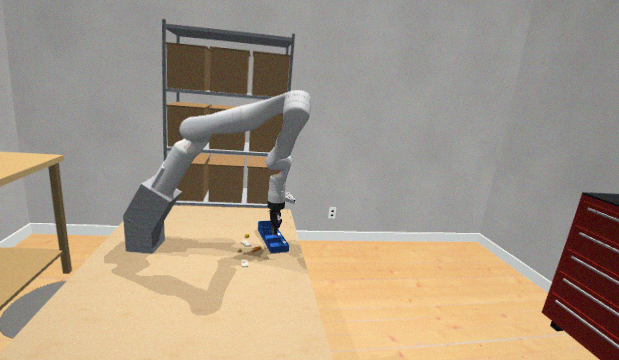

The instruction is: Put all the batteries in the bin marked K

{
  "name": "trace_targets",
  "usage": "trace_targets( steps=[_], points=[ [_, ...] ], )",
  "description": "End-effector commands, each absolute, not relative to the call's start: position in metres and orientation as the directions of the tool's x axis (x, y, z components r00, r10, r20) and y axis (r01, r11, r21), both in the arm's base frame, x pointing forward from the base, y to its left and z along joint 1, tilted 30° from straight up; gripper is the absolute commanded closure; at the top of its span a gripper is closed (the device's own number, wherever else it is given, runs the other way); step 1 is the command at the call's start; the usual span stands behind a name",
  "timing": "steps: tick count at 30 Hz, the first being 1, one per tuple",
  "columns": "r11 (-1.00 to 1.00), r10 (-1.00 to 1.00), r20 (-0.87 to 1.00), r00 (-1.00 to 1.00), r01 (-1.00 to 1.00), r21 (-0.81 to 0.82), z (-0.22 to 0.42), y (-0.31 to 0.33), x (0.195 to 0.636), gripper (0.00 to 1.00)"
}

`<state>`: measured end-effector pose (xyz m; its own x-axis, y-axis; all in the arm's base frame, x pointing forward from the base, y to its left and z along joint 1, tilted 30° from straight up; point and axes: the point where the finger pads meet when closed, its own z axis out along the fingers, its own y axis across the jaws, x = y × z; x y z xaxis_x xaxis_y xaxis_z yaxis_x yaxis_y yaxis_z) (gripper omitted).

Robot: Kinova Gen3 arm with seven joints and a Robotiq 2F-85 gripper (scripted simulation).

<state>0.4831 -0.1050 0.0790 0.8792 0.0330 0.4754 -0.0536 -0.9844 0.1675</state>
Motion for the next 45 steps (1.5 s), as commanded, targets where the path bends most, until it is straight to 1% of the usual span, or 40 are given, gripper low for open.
trace_targets(
  steps=[1, 21, 45],
  points=[
    [-0.985, 0.031, 0.471, 0.881, -0.053, 0.163, 0.071, -0.105, 0.485, 0.91],
    [-0.985, 0.031, 0.471, 0.881, -0.053, 0.163, 0.03, -0.113, 0.508, 0.91],
    [-0.985, 0.031, 0.471, 0.881, -0.053, 0.163, 0.029, -0.113, 0.508, 0.91]
  ],
)
